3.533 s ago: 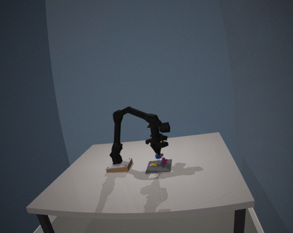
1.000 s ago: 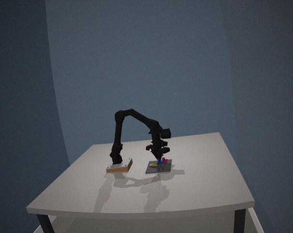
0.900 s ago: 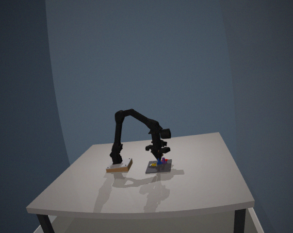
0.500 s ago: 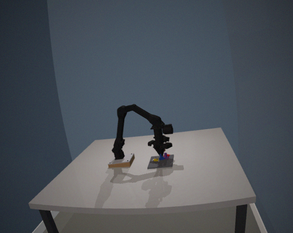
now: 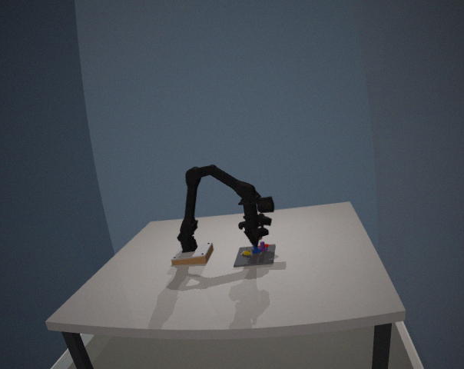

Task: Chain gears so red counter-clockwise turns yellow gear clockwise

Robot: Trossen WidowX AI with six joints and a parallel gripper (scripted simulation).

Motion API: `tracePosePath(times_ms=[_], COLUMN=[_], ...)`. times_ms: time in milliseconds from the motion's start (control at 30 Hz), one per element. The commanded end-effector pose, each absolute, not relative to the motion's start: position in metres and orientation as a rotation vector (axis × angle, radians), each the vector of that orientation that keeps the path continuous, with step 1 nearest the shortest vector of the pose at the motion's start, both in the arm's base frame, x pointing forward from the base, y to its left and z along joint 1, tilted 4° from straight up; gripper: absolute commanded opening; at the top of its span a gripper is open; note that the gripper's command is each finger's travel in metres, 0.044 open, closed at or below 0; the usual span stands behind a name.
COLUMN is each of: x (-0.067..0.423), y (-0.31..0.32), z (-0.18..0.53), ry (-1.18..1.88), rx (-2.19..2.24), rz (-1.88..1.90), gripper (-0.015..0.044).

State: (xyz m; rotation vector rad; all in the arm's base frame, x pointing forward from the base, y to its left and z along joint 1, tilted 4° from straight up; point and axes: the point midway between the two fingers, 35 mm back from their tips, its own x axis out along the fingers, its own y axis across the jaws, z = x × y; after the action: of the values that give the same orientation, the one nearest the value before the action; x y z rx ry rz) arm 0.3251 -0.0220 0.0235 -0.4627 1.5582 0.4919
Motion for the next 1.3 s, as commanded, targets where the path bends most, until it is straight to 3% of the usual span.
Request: tracePosePath(times_ms=[0,133,333,800,1167,1267], x=[0.326,0.326,0.326,0.328,0.325,0.325], y=[-0.022,-0.022,-0.021,-0.022,-0.022,-0.022], z=[0.022,0.022,0.024,0.071,0.112,0.112], ry=[1.563,1.554,1.539,1.51,1.523,1.523], rx=[-0.444,-0.482,-0.539,-0.633,-0.617,-0.617], rz=[0.472,0.513,0.571,0.669,0.663,0.663], gripper=[0.0,0.0,0.014,0.014,0.0429,0.044])
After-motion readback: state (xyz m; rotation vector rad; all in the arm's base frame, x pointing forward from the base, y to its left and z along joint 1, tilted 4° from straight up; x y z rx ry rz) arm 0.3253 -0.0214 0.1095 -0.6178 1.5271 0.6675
